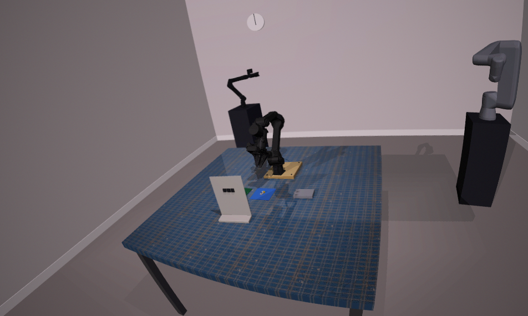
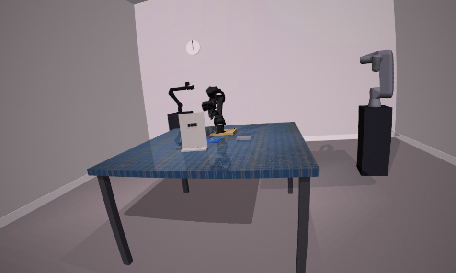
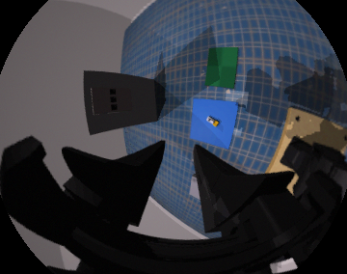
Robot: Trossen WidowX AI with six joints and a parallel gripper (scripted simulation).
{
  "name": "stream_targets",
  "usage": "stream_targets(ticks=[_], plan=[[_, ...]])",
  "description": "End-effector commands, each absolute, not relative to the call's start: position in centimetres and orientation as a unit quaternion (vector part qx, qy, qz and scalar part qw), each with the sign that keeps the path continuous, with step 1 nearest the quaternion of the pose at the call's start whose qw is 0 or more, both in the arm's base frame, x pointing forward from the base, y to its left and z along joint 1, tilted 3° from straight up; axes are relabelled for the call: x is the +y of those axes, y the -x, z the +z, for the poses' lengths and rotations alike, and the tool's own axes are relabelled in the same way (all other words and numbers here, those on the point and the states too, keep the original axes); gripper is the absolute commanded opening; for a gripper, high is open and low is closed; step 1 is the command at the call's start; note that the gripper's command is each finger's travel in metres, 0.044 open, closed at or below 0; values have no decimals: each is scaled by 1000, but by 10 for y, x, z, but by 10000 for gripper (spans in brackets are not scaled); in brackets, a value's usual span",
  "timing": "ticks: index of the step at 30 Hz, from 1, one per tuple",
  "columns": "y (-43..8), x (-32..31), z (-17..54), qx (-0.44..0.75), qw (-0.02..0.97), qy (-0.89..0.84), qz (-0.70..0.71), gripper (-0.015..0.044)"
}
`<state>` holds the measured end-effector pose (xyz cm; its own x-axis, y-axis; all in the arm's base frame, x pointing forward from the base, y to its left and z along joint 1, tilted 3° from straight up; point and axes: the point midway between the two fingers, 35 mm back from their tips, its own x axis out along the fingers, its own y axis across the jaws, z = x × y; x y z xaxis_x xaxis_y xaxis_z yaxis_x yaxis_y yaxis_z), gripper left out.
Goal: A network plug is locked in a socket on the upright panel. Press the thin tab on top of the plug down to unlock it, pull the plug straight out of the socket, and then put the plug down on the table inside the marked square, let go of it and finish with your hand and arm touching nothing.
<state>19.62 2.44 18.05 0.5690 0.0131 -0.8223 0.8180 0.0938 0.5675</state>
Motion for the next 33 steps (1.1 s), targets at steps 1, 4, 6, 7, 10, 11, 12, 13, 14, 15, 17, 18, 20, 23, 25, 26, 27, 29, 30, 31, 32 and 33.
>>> stream_targets(ticks=[1, 4, 6, 7, 10, 11, 12, 13, 14, 15, 17, 18, 20, 23, 25, 26, 27, 29, 30, 31, 32, 33], plan=[[-197, 24, 192, 344, 652, -599, -311, 156], [-197, 24, 201, 344, 652, -599, -311, 156], [-196, 25, 206, 344, 652, -599, -312, 156], [-196, 25, 209, 344, 652, -599, -312, 156], [-196, 25, 217, 344, 652, -599, -312, 156], [-196, 25, 220, 344, 652, -599, -312, 156], [-196, 25, 222, 344, 652, -599, -312, 156], [-195, 25, 225, 343, 652, -600, -312, 156], [-195, 25, 228, 343, 652, -600, -312, 156], [-195, 25, 230, 343, 652, -600, -312, 156], [-194, 25, 235, 343, 652, -600, -312, 156], [-194, 25, 238, 343, 652, -600, -312, 156], [-194, 25, 239, 343, 652, -600, -312, 156], [-194, 25, 239, 343, 652, -600, -312, 235], [-194, 25, 239, 343, 652, -600, -312, 287], [-194, 25, 239, 343, 652, -600, -312, 314], [-194, 25, 239, 343, 652, -600, -312, 340], [-194, 25, 239, 343, 652, -600, -312, 392], [-194, 25, 239, 343, 652, -600, -312, 419], [-194, 25, 239, 343, 652, -600, -312, 440], [-194, 25, 239, 343, 652, -600, -312, 440], [-194, 25, 239, 343, 652, -600, -312, 440]])
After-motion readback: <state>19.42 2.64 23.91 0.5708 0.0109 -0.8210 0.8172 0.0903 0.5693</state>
